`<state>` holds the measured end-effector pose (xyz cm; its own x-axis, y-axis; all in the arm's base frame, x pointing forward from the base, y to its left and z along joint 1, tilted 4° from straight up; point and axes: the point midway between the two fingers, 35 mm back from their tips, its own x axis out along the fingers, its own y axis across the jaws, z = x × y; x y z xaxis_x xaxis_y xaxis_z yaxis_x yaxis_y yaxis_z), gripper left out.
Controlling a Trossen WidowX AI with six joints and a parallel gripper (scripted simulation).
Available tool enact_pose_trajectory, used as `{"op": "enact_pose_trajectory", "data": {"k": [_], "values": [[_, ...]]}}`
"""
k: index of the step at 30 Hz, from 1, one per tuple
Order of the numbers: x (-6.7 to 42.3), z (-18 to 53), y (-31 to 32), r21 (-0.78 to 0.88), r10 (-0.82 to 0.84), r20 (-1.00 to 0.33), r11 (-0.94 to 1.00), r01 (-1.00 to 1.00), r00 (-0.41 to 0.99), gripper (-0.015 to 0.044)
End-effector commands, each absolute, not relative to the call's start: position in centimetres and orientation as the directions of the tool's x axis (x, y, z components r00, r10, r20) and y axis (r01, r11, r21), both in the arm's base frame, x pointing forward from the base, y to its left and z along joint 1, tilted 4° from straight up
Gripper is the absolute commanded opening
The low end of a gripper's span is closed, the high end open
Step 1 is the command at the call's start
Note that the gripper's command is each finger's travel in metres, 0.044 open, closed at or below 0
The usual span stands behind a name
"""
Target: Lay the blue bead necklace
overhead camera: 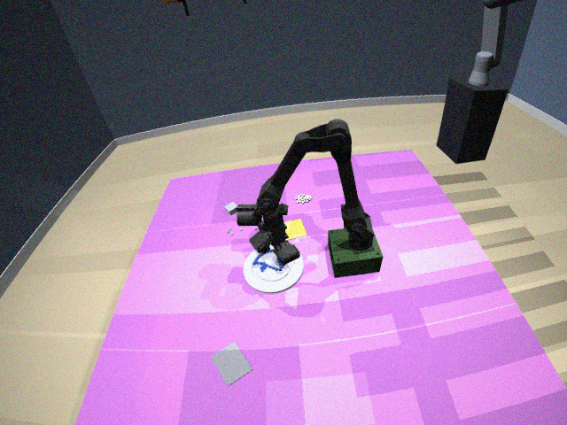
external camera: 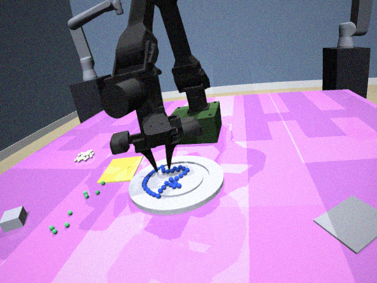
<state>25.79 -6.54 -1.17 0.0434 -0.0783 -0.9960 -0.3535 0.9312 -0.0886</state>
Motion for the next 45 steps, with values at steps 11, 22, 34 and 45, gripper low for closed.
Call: {"op": "enact_pose_trajectory", "data": {"k": [11,22,34,45], "values": [[25.8,-1.1,-6.5,-0.089,-0.079,-0.996,0.931,-0.353,0.045,0.0],[25.8,-1.1,-6.5,-0.089,-0.079,-0.996,0.931,-0.353,0.045,0.0],[25.8,-1.0,-6.5,-0.088,-0.078,-0.996,0.931,-0.355,0.043,0.0],[24.5,-0.6,-6.4,-0.084,-0.076,-0.996,0.93,-0.359,0.038,0.0]]}}
